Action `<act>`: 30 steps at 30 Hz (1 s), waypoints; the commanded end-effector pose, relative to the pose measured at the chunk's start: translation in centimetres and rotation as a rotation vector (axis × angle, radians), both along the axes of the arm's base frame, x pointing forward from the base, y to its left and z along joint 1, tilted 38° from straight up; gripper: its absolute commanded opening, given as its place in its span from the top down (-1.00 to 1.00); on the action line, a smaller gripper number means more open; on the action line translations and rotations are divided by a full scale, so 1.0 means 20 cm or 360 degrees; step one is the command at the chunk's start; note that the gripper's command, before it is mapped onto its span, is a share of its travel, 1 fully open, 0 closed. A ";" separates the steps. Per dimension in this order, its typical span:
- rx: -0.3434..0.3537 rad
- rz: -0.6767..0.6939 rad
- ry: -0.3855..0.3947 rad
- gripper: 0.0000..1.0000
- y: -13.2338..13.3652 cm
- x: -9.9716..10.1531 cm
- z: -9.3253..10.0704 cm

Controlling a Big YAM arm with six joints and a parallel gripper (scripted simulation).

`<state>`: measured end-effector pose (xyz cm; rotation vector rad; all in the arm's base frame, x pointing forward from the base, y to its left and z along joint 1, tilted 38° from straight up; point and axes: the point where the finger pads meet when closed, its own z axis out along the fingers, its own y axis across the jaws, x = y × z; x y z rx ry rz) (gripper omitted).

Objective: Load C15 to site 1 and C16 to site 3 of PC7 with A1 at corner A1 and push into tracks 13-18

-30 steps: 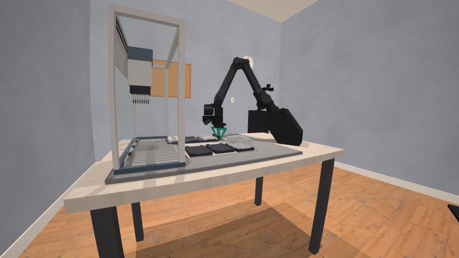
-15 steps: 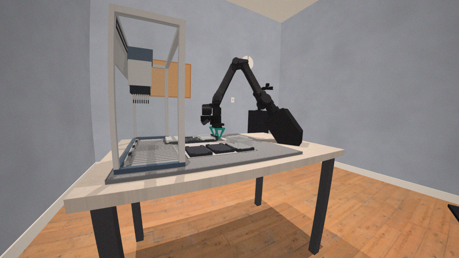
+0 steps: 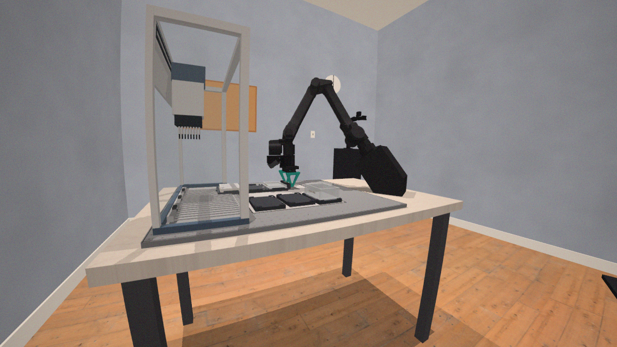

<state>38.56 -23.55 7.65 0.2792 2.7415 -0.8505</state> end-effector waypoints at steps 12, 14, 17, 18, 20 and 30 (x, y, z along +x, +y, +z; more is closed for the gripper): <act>-0.0017 0.0029 -0.0080 -0.60 0.01 0.19 0.10; -0.0017 0.0030 -0.0079 -0.60 0.01 0.20 0.10; -0.0018 0.0031 -0.0083 -0.60 0.01 0.22 0.11; -0.0017 0.0031 -0.0081 -0.60 0.01 0.22 0.11; -0.0018 0.0031 -0.0082 -0.60 0.01 0.23 0.11; -0.0021 0.0036 -0.0086 -0.60 0.01 0.28 0.13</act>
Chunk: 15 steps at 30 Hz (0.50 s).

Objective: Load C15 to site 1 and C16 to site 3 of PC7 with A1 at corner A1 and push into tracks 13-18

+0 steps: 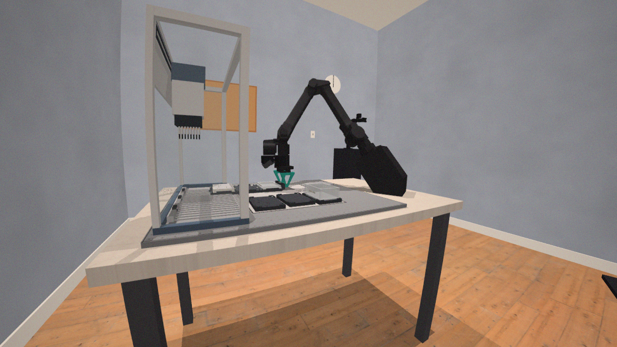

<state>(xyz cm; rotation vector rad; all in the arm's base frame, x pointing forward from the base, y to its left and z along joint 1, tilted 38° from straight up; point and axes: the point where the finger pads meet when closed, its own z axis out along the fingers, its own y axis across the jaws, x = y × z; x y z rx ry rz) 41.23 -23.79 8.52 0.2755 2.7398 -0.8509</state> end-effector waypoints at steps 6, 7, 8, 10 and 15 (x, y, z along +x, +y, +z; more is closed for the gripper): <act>-0.0016 0.0030 -0.0079 -0.60 0.02 0.17 0.09; -0.0017 0.0031 -0.0079 -0.60 0.02 0.17 0.09; -0.0017 0.0031 -0.0079 -0.60 0.02 0.18 0.10; -0.0017 0.0031 -0.0079 -0.60 0.02 0.19 0.10; -0.0017 0.0032 -0.0078 -0.60 0.02 0.21 0.11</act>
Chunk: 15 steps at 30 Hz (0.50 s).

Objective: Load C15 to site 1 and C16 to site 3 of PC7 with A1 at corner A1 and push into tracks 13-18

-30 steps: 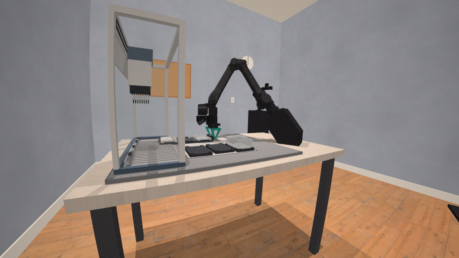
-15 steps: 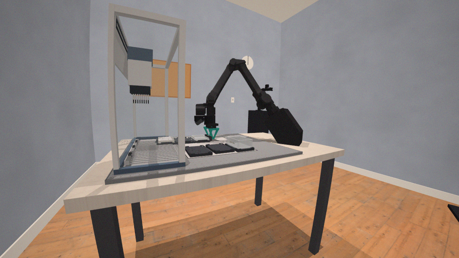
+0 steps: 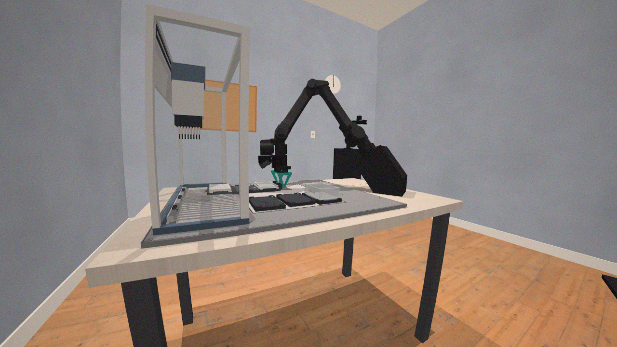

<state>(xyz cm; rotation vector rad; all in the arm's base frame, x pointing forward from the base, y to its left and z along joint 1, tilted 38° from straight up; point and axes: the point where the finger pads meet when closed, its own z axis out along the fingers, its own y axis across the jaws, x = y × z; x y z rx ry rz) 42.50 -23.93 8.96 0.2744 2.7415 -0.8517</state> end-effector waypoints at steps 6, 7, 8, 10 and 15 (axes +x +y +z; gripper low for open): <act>-0.0018 0.0032 -0.0083 -0.60 0.02 0.17 0.09; -0.0017 0.0033 -0.0082 -0.60 0.02 0.17 0.10; -0.0017 0.0033 -0.0082 -0.60 0.02 0.18 0.10; -0.0017 0.0033 -0.0081 -0.60 0.02 0.19 0.10; -0.0017 0.0033 -0.0080 -0.60 0.02 0.21 0.11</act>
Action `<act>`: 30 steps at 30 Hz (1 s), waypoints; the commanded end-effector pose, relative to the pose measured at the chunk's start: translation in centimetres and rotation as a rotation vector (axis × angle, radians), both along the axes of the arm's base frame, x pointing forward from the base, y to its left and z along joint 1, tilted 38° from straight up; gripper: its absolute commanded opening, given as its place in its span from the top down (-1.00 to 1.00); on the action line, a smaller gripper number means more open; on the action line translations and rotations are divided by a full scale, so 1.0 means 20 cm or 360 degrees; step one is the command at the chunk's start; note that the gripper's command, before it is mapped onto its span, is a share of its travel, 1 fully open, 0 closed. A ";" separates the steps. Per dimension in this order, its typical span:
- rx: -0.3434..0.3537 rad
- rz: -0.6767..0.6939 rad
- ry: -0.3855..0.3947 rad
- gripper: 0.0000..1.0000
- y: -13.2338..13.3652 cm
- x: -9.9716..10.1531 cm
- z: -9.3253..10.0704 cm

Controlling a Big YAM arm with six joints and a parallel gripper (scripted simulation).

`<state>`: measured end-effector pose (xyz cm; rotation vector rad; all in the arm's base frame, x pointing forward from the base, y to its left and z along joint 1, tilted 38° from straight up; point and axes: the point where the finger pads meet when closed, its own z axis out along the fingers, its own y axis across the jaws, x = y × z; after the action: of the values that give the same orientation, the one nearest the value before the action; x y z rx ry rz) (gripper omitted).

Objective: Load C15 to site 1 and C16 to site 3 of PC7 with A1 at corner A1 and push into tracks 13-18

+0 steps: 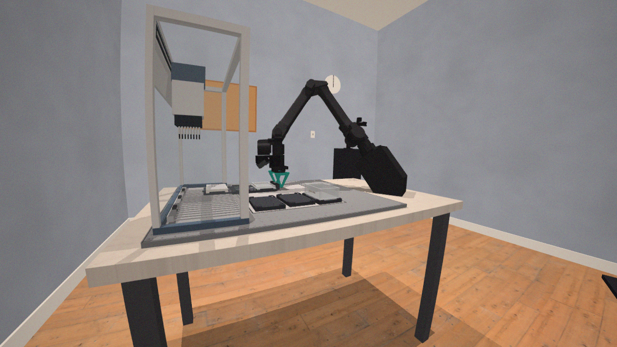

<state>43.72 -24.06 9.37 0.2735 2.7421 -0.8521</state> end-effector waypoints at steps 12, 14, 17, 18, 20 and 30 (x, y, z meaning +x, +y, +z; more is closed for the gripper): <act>-0.0017 0.0035 -0.0083 -0.60 0.03 0.20 0.11; -0.0017 0.0035 -0.0084 -0.60 0.03 0.21 0.11; -0.0017 0.0034 -0.0082 -0.60 0.03 0.22 0.11; -0.0017 0.0034 -0.0083 -0.60 0.03 0.23 0.12; -0.0017 0.0034 -0.0083 -0.60 0.03 0.23 0.12; -0.0018 0.0036 -0.0085 -0.60 0.02 0.28 0.13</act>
<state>46.16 -24.32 10.19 0.2721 2.7429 -0.8528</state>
